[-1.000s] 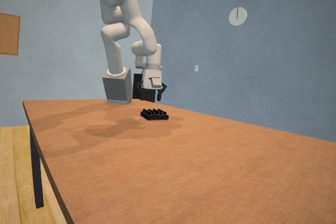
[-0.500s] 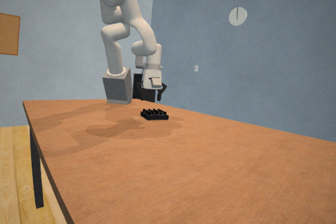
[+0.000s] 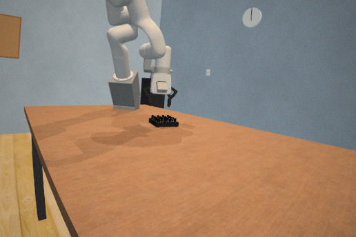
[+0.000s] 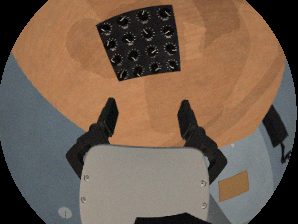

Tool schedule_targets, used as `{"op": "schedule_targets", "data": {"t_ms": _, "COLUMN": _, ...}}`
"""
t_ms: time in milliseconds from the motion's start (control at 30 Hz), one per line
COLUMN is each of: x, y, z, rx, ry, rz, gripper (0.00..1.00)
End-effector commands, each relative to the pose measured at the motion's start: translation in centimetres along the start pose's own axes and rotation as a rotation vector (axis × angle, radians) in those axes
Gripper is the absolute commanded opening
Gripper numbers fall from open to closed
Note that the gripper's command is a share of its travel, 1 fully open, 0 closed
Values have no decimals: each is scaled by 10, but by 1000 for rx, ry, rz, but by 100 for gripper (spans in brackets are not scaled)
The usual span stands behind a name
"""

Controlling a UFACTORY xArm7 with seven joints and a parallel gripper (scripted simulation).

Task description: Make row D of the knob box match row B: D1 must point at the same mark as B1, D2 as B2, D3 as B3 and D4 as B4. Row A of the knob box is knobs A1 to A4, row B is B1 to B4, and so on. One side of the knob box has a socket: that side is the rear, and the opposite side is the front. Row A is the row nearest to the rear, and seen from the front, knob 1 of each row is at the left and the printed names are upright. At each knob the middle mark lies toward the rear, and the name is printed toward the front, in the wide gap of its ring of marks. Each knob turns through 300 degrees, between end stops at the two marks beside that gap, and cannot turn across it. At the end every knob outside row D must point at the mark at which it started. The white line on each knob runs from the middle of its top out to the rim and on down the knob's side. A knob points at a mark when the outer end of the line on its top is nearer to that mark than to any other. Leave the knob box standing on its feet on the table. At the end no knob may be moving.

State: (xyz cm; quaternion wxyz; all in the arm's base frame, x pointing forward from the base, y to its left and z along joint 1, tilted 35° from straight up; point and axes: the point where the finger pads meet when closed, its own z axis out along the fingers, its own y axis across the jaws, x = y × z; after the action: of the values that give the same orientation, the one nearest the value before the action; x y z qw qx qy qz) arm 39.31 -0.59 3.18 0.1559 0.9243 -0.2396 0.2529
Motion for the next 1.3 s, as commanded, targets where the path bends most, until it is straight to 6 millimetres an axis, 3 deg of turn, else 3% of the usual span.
{"op": "schedule_targets", "data": {"t_ms": 0, "x": 2, "y": -1, "z": -1, "rx": 4, "ry": 7, "rz": 119, "gripper": 100}}
{"op": "schedule_targets", "data": {"t_ms": 1267, "x": 15, "y": 3, "z": -9, "rx": 7, "ry": 5, "rz": 1281, "gripper": 100}}
